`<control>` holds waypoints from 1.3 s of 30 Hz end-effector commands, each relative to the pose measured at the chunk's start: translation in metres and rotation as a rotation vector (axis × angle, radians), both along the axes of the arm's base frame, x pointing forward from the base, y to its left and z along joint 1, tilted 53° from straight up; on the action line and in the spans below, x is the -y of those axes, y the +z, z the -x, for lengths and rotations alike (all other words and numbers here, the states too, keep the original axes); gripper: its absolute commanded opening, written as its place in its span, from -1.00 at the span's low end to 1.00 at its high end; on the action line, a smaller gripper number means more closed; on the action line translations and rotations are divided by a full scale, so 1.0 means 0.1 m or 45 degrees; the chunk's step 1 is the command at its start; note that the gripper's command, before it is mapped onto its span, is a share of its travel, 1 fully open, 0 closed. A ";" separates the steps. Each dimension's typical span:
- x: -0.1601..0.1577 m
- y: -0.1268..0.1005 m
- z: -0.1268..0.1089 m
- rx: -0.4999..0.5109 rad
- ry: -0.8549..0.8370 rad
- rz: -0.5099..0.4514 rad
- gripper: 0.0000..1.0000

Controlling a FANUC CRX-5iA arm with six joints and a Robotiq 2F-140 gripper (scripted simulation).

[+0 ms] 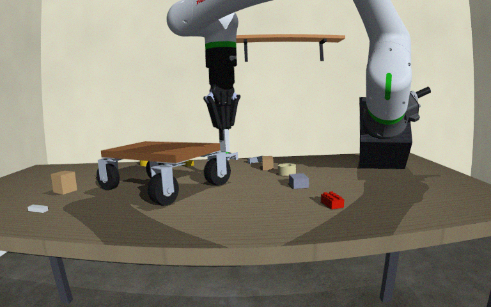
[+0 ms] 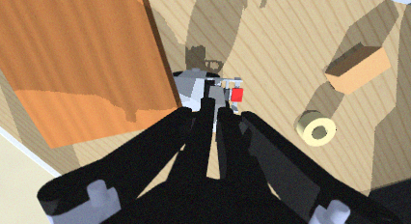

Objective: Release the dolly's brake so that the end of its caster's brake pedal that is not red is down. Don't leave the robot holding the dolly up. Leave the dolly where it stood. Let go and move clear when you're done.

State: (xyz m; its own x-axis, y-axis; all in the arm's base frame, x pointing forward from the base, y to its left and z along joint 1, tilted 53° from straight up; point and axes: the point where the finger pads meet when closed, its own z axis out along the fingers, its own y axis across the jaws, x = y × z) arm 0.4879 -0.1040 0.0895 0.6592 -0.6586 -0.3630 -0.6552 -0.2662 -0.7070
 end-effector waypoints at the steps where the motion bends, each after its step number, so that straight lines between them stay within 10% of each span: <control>1: -0.01 -0.01 -0.01 0.000 0.000 0.000 -1.00; 39: 0.43 0.37 0.22 0.000 0.000 0.000 -1.00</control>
State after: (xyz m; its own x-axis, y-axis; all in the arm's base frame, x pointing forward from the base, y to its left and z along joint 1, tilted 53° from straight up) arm 0.4702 -0.1375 0.1183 0.6589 -0.6590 -0.3628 -0.6555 -0.2664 -0.7067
